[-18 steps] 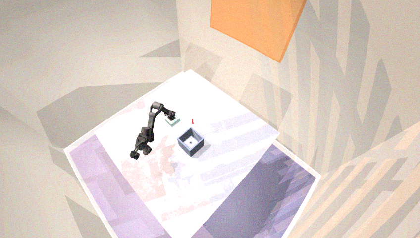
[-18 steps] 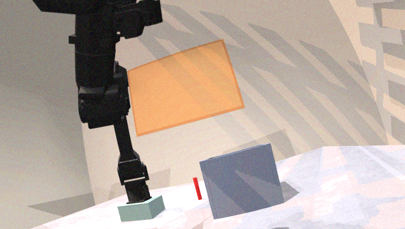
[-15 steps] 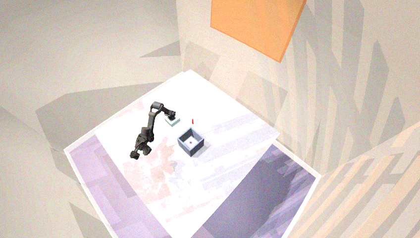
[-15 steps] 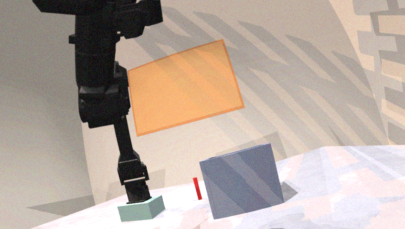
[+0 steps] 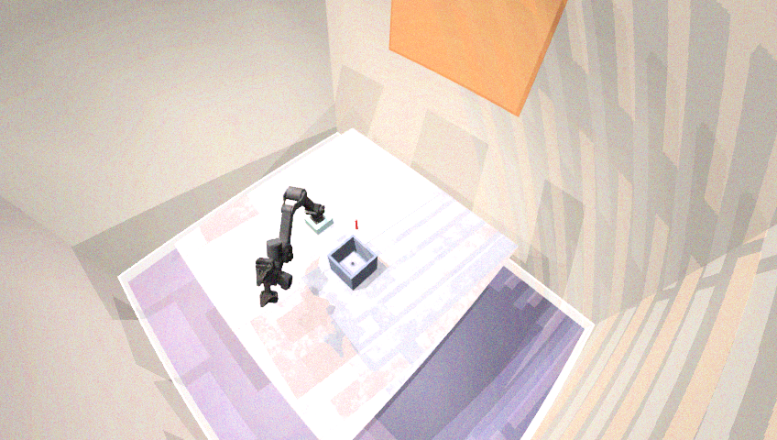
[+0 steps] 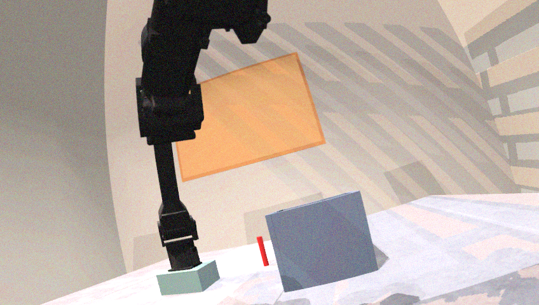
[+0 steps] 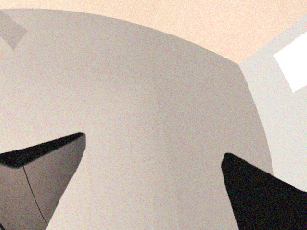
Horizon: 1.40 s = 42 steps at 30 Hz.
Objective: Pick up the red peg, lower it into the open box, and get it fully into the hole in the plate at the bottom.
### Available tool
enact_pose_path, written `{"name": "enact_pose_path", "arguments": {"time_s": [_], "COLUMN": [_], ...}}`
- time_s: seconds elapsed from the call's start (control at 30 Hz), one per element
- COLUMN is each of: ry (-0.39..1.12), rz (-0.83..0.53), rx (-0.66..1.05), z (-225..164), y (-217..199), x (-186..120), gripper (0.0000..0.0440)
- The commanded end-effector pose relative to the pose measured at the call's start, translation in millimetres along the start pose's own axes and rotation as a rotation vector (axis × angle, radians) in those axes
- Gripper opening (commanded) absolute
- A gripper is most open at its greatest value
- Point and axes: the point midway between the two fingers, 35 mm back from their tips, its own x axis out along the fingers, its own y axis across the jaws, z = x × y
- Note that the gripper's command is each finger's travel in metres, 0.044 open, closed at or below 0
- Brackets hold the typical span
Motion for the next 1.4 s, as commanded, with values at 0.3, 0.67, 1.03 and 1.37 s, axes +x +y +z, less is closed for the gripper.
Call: {"name": "enact_pose_path", "arguments": {"time_s": [0.3, 0.67, 1.03, 1.37], "ry": [-0.064, -0.089, -0.078, -0.032], "rz": [0.102, 0.247, 0.441, 0.651], "rx": [0.410, 0.762, 1.090, 1.363], "z": [61.1, 114.7, 169.5, 221.3], "y": [-26.4, -36.4, -40.9, -46.5], "x": [19.3, 18.1, 2.0, -26.4], "gripper": [0.0440, 0.0440, 0.0440, 0.0440]}}
